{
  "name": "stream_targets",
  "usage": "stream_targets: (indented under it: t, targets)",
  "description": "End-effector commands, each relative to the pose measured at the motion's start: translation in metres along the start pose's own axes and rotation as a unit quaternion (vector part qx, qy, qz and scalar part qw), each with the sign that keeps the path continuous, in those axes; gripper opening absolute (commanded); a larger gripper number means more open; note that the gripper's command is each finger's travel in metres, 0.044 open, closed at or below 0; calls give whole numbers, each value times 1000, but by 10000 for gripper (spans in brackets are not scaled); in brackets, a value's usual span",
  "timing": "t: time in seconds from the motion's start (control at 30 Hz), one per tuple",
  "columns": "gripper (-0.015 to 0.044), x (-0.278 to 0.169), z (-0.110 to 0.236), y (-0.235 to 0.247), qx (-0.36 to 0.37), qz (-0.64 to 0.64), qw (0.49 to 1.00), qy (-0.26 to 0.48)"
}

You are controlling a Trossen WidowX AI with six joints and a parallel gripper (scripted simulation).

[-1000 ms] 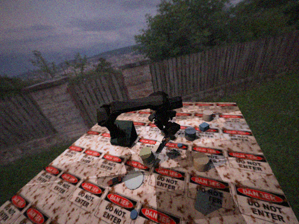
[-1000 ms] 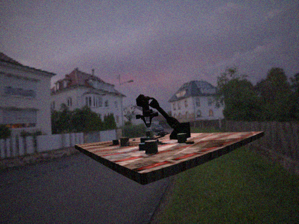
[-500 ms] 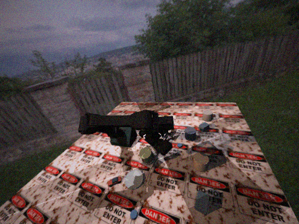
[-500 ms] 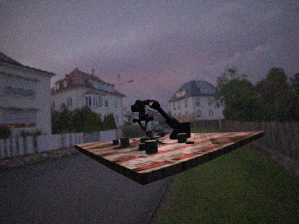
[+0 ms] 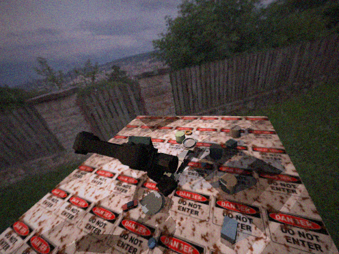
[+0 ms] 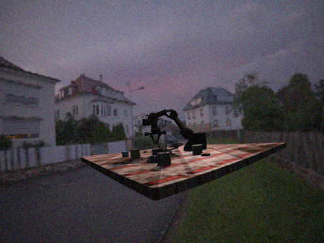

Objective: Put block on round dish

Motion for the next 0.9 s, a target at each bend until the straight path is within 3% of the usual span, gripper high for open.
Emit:
stream_targets:
  t: [0.0, 0.27, 0.87]
  targets:
    - [0, -18, -3, 13, -3, 1, 1000, 12]
    - [0, -50, -11, 40, -2, 1, 999, 35]
    - [0, -53, -52, 40, -3, 1, 999, 36]
Point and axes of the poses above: the point midway between the two fingers, 35 mm back from their tips, its own z axis back along the fingers, its own y axis across the jaws, x = y × z, the point moved 10 cm from there along z, back along the fingers, and after that the axes turned 15 degrees about z, right-handed, at the moved point
